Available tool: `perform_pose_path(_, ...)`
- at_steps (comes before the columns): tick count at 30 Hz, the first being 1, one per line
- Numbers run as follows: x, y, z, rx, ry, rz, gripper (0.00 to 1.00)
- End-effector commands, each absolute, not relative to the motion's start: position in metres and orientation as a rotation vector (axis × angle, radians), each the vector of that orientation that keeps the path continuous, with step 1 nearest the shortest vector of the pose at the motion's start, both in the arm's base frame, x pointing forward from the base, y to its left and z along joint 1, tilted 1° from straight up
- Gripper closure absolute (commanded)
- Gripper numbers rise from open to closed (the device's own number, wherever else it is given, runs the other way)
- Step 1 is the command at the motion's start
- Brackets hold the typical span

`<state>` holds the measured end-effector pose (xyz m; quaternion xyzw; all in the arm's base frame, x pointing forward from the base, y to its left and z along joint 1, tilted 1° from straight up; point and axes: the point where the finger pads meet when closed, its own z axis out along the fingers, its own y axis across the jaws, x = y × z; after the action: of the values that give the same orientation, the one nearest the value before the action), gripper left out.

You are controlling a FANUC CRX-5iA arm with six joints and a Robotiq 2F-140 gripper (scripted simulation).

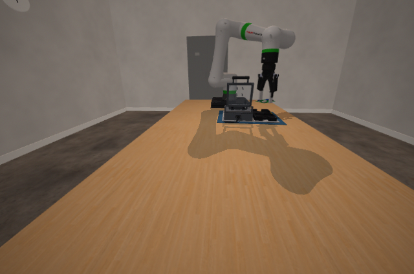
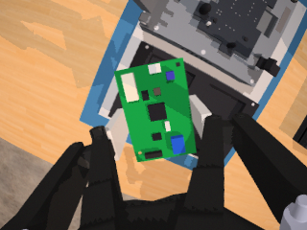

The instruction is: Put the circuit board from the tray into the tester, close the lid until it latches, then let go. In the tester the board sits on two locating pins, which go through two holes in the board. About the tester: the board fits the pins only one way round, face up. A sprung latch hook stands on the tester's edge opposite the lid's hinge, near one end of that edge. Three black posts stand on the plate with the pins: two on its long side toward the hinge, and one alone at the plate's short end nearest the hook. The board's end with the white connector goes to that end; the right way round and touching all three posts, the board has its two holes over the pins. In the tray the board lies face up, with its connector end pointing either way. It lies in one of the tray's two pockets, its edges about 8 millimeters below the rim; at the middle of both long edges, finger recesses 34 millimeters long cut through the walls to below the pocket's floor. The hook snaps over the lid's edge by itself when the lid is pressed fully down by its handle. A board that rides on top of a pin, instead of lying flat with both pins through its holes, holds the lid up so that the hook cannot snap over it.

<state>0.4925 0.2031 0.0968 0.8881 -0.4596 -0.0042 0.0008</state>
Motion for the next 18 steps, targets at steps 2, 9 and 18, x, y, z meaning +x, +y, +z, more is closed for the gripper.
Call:
perform_pose_path(2, 0.4927, 0.2031, 0.097, 2.847, -1.327, -0.014, 0.54)
perform_pose_path(9, 0.4927, 0.2031, 0.097, 2.945, -1.096, -0.014, 0.54)
perform_pose_path(18, 0.4927, 0.2031, 0.097, 3.028, -0.841, -0.014, 0.54)
